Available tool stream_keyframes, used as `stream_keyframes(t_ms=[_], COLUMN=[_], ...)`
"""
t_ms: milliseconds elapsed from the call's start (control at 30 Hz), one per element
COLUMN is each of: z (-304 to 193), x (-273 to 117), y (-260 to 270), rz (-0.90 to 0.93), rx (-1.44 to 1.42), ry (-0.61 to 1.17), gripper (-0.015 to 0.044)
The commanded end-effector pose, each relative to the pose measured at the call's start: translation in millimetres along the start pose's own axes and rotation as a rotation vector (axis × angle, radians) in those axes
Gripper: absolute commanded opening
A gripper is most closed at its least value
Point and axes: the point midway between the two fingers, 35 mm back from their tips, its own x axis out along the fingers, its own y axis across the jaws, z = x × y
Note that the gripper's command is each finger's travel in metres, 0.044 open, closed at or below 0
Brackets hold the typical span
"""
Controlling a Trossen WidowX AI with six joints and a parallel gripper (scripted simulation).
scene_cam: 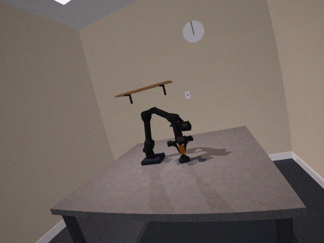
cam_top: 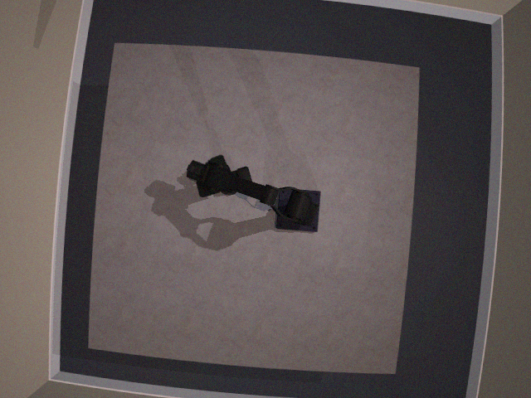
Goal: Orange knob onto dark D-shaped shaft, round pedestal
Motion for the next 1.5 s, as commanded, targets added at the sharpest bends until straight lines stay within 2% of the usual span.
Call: stream_keyframes(t_ms=[0,533,767,1467], z=[1.0,1.1,0.8,0.9], x=[0.5,-4.5,-3.5,0.5], y=[0.4,0.8,1.0,0.4], rz=[0.001,0.001,0.001,0.001], rx=[0.004,0.013,0.213,0.213], ry=[-0.003,-0.003,-0.003,-0.003], gripper=[0.0000,0.0000,0.0000,0.0000])
